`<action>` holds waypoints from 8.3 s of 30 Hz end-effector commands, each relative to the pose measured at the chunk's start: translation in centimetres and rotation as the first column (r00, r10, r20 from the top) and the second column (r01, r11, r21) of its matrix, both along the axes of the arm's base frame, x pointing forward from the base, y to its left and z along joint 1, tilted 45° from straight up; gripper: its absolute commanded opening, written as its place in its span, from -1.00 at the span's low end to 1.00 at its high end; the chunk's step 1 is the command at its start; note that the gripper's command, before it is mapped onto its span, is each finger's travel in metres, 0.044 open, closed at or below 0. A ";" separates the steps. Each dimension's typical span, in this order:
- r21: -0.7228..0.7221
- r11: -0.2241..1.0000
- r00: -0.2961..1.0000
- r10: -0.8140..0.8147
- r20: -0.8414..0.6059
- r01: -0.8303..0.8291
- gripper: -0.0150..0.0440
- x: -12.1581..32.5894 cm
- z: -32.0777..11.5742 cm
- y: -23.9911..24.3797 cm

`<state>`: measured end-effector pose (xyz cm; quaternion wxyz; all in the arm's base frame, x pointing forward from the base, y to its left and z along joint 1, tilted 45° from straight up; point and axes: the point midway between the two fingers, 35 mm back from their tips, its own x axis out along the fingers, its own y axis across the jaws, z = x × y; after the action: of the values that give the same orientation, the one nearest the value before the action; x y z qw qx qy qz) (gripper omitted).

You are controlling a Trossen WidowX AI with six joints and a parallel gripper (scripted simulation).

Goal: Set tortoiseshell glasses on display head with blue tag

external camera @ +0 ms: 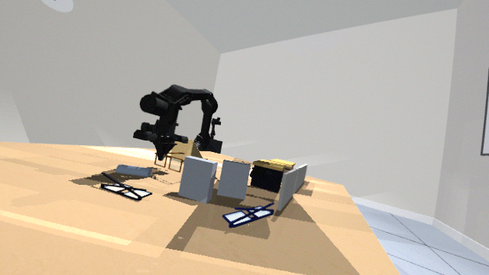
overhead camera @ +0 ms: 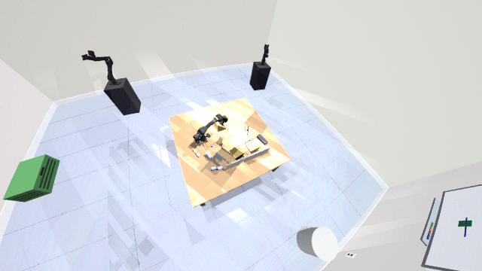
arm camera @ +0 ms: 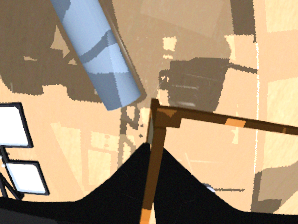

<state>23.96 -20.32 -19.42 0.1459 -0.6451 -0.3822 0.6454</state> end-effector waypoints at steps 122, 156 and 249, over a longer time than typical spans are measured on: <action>0.302 0.852 0.898 -0.438 -0.038 0.428 -0.49 5.7 17.8 3.9; -0.032 0.874 0.490 0.302 0.818 -0.485 -0.49 5.8 20.7 8.1; -0.663 0.421 -0.096 -0.797 -0.596 0.620 -0.49 1.9 26.3 18.9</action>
<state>26.20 -1.73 6.73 0.6058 -0.2717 0.2591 0.7014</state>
